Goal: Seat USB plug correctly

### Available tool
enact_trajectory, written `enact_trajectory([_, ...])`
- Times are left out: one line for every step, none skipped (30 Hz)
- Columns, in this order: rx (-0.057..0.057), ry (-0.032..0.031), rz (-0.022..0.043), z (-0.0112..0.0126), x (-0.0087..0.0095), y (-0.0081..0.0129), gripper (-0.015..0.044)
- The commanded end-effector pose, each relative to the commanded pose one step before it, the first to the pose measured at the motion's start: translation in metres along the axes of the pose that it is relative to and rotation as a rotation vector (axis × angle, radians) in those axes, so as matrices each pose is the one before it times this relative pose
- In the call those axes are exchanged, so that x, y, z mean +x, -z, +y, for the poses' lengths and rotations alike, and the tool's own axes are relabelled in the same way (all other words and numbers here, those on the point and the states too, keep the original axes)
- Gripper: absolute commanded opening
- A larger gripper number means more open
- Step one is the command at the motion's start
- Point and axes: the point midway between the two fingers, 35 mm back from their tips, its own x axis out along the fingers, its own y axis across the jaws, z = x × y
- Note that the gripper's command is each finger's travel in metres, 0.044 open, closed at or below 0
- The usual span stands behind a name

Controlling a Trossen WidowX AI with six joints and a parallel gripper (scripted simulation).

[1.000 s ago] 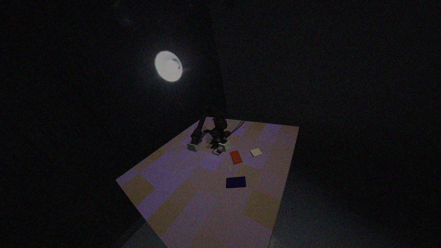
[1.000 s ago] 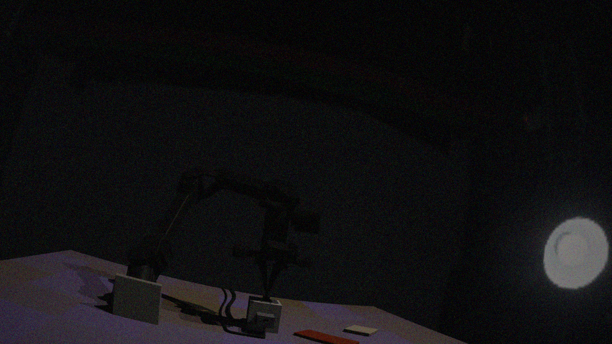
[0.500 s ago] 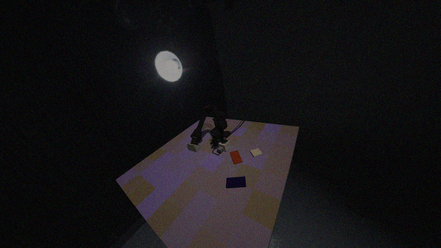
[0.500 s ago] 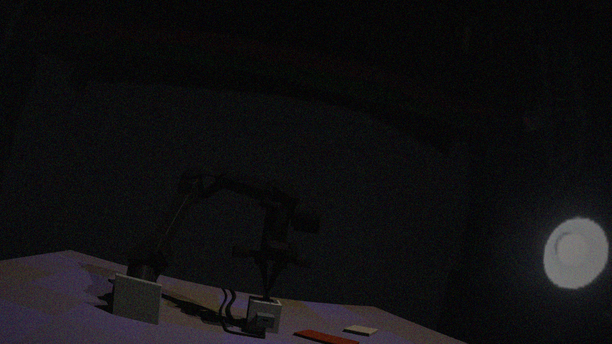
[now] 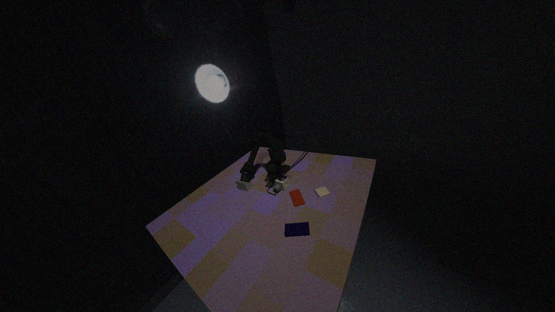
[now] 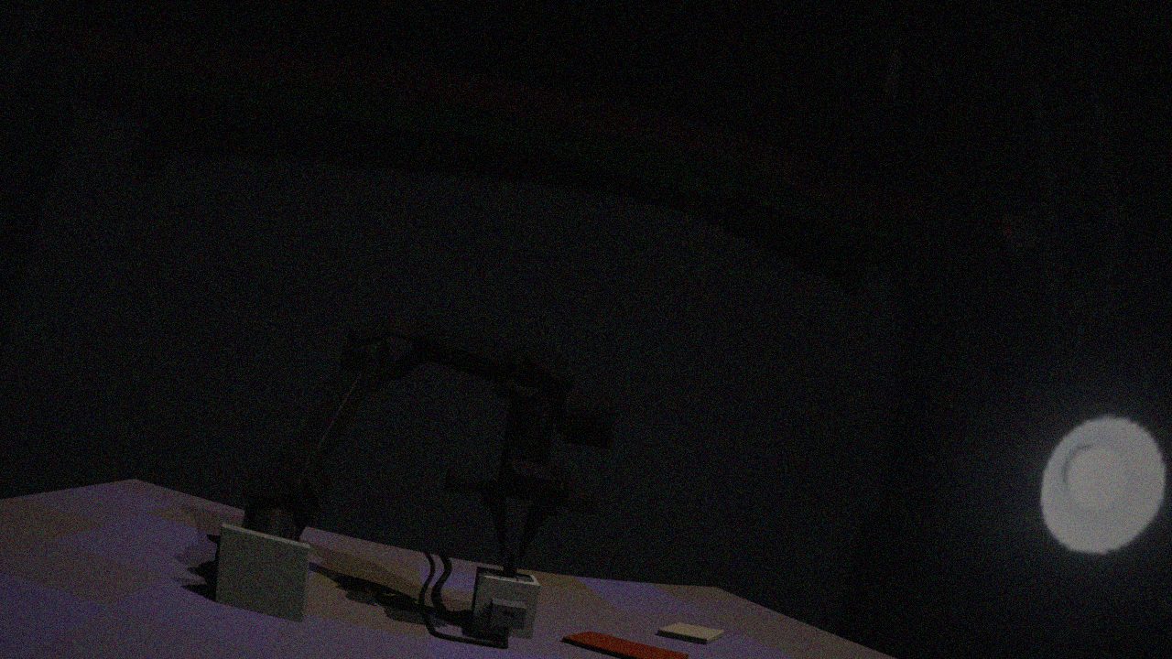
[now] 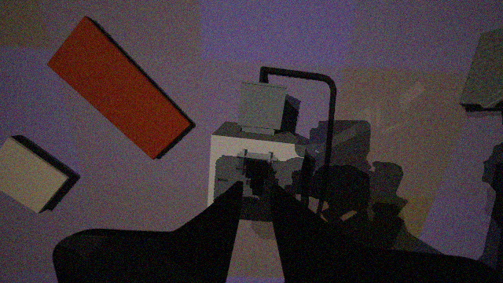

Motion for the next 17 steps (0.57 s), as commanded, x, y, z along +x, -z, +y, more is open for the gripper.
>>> enact_trajectory([0.0005, 0.00061, 0.00027, -0.00001, 0.00015, -0.00005, 0.0095])
enact_trajectory([0.0000, 0.00000, 0.00000, 0.00000, 0.00000, 0.00000, 0.0095])
enact_trajectory([0.0000, 0.00000, 0.00000, 0.00000, 0.00000, 0.00000, 0.0095])
enact_trajectory([0.0000, 0.00000, 0.00000, 0.00000, 0.00000, 0.00000, 0.0095])
enact_trajectory([0.0000, 0.00000, 0.00000, 0.00000, 0.00000, 0.00000, 0.0095])
enact_trajectory([-0.0005, -0.00059, -0.00026, 0.00002, -0.00014, 0.00004, 0.0095])
enact_trajectory([0.0000, 0.00001, -0.00003, 0.00001, -0.00099, -0.00001, 0.0095])
enact_trajectory([0.0000, 0.00001, -0.00003, 0.00001, -0.00100, -0.00001, 0.0095])
enact_trajectory([0.0000, 0.00001, -0.00003, 0.00001, -0.00100, -0.00001, 0.0095])
enact_trajectory([0.0000, 0.00001, -0.00003, 0.00001, -0.00100, -0.00001, 0.0095])
enact_trajectory([0.0000, 0.00001, -0.00003, 0.00001, -0.00100, -0.00001, 0.0095])
enact_trajectory([0.0000, 0.00001, -0.00003, 0.00001, -0.00100, -0.00001, 0.0095])
enact_trajectory([0.0000, 0.00001, -0.00003, 0.00001, -0.00100, -0.00001, 0.0095])
enact_trajectory([0.0000, 0.00001, -0.00003, 0.00001, -0.00100, -0.00001, 0.0095])
enact_trajectory([0.0000, 0.00001, -0.00003, 0.00001, -0.00100, -0.00001, 0.0095])
enact_trajectory([0.0000, 0.00001, -0.00003, 0.00001, -0.00100, -0.00001, 0.0095])
enact_trajectory([0.0000, 0.00001, -0.00003, 0.00001, -0.00100, -0.00001, 0.0095])
